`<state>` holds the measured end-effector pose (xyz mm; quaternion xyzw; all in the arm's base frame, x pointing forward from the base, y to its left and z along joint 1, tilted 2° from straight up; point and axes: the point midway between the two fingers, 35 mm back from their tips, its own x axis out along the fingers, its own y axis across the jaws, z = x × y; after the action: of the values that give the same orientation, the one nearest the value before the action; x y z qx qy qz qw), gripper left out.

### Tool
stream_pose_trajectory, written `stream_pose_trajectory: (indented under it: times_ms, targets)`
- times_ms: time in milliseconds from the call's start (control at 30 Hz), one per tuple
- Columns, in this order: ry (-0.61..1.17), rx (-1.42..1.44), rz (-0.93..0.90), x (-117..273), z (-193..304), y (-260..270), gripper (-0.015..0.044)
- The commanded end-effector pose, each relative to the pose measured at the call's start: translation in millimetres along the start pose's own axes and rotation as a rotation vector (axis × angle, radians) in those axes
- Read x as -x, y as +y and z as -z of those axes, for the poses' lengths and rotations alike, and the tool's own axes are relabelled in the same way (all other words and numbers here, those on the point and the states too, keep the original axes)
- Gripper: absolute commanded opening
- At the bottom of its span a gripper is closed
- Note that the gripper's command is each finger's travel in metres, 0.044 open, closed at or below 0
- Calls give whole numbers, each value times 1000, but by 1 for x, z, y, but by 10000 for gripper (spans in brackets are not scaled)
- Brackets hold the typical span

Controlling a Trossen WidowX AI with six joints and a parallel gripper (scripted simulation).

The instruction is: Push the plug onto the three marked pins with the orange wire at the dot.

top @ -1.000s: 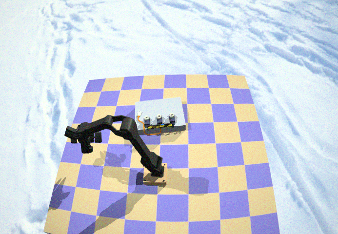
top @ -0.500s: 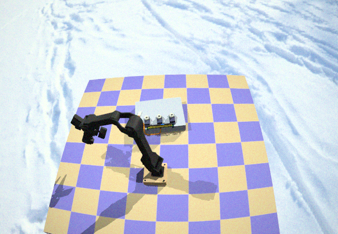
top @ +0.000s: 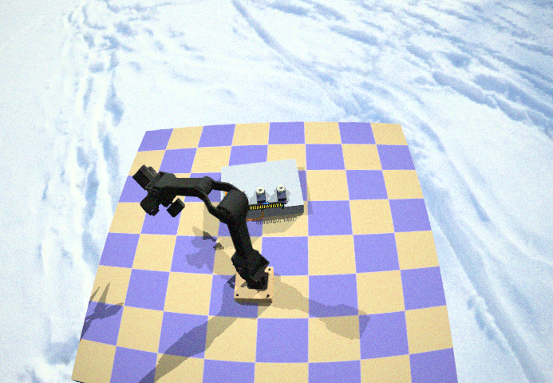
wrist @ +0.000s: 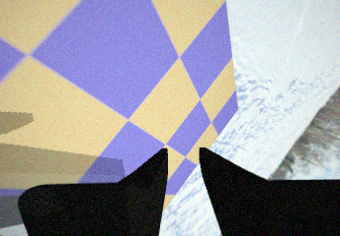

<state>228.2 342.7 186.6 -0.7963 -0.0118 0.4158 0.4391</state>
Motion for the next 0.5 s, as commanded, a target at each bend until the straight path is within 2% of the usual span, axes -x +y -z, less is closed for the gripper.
stream_pose_trajectory:
  times_ms: [0, 467]
  targets:
    - [12, -154, 32, 1, 25, -3, 115]
    - [64, -590, 146, 10, 101, -4, 115]
